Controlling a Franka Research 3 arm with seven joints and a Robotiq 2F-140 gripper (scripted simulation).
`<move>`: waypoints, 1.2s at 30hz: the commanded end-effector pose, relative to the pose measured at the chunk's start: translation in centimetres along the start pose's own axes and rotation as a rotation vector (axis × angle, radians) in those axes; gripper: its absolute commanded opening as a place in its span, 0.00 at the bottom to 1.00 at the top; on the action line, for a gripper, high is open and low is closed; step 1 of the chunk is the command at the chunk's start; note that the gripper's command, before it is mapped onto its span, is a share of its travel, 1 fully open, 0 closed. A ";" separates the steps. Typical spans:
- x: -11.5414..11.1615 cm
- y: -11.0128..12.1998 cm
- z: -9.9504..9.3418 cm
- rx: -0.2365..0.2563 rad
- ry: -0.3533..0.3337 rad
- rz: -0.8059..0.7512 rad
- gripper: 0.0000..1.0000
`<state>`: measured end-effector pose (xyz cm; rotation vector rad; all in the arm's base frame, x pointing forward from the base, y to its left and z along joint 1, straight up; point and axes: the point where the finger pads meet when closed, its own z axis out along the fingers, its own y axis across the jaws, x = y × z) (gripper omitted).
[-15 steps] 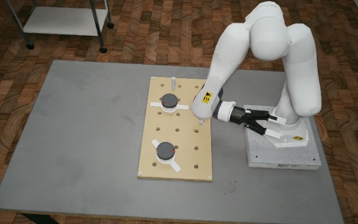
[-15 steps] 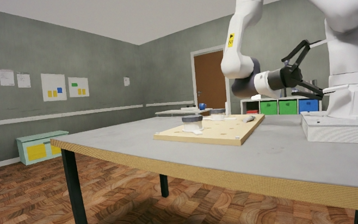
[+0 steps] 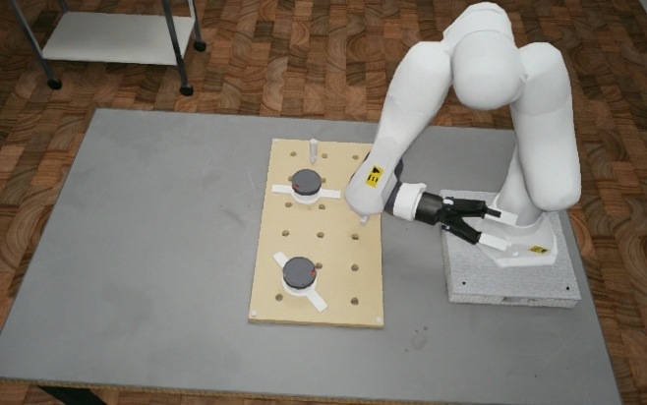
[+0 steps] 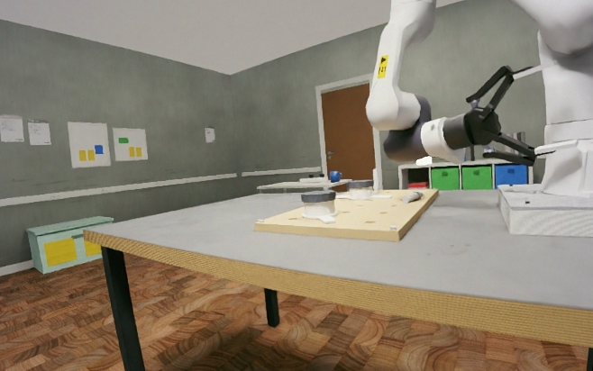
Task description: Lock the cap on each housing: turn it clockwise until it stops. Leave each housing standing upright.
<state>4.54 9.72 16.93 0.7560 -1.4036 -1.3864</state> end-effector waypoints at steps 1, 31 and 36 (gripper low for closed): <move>0.0 0.0 0.0 0.000 0.000 0.000 1.00; 7.8 1.8 -31.1 0.739 -0.604 0.371 1.00; 9.1 2.0 -36.6 0.869 -0.707 0.435 1.00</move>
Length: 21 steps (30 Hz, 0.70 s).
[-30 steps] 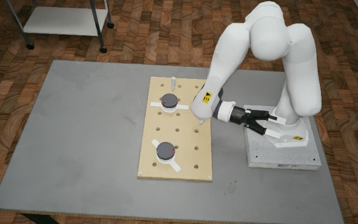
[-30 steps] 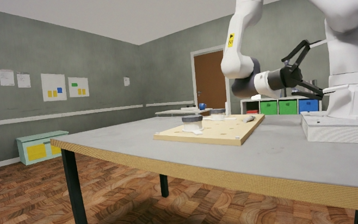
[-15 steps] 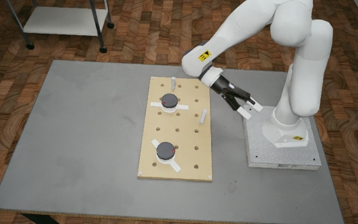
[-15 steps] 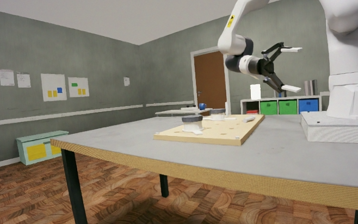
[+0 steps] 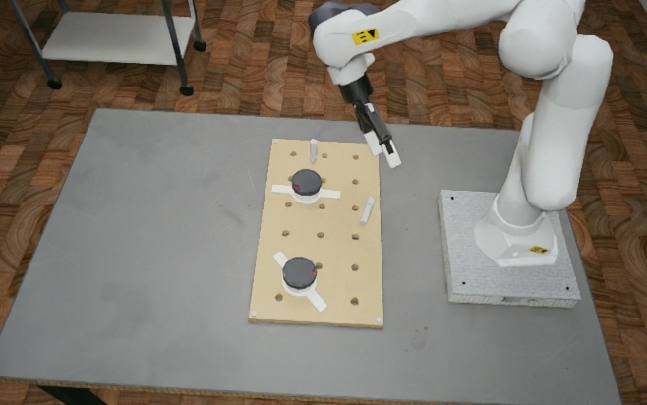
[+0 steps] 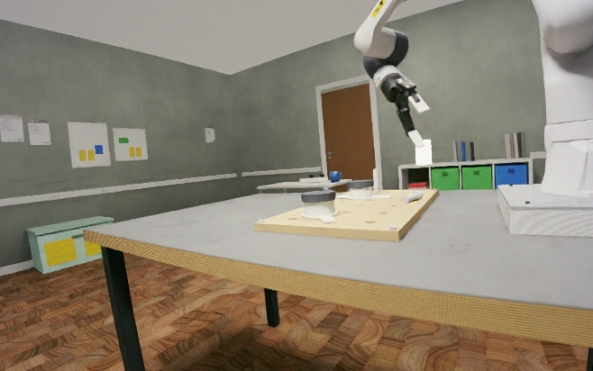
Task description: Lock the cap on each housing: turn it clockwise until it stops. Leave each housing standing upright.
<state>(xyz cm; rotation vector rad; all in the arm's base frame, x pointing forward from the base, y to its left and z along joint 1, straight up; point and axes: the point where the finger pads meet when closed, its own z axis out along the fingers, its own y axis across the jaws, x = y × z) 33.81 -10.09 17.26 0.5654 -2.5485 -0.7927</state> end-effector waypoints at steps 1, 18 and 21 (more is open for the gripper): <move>-3.5 -5.3 -3.3 0.189 -0.107 0.176 1.00; -9.6 -14.4 -12.1 0.526 -0.357 0.326 1.00; -10.5 -15.8 -13.4 0.577 -0.396 0.348 1.00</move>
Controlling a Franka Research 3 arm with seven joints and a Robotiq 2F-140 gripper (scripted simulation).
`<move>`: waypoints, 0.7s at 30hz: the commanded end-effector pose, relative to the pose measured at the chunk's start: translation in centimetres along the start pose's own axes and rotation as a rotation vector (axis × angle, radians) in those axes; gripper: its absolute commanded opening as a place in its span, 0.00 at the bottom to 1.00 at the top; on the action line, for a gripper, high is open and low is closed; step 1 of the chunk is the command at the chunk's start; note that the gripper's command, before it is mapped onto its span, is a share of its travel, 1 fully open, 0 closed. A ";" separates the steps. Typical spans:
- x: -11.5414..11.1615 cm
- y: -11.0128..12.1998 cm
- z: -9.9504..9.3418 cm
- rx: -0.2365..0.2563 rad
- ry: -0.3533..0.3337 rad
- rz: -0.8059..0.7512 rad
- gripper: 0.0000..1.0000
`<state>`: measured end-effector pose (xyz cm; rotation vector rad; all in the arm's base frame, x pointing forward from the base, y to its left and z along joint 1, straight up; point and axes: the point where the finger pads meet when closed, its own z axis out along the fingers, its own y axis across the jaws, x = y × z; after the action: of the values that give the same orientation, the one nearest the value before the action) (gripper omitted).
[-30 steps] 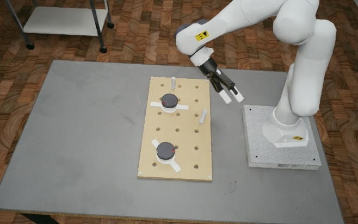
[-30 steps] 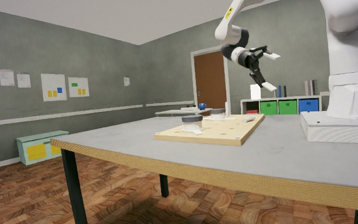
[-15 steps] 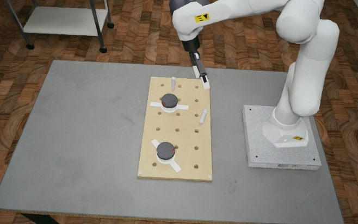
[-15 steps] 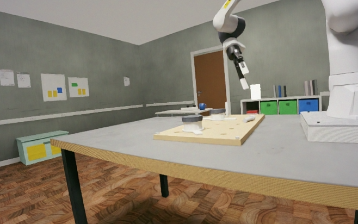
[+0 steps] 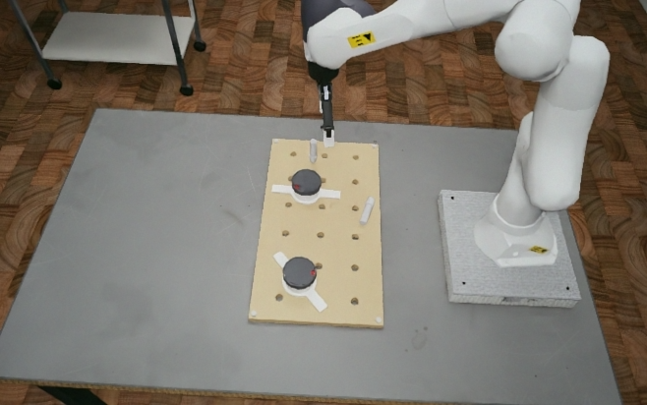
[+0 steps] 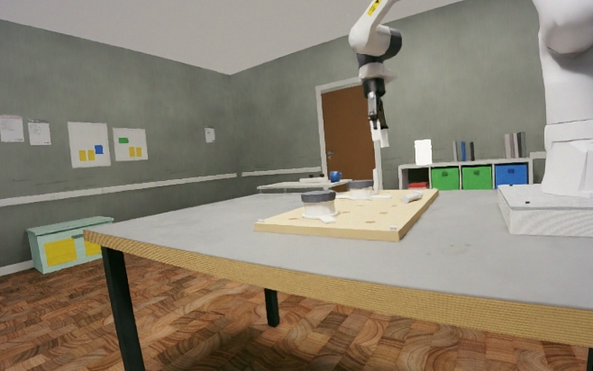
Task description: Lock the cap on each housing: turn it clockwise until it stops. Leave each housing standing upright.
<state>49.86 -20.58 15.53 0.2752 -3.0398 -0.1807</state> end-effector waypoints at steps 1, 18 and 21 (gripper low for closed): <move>-3.2 -3.1 -0.2 0.111 -0.081 0.114 1.00; -3.4 -3.2 -0.3 0.116 -0.086 0.117 1.00; -3.4 -3.2 -0.3 0.116 -0.086 0.117 1.00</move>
<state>53.74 -23.02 15.25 0.1311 -3.1434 -0.0159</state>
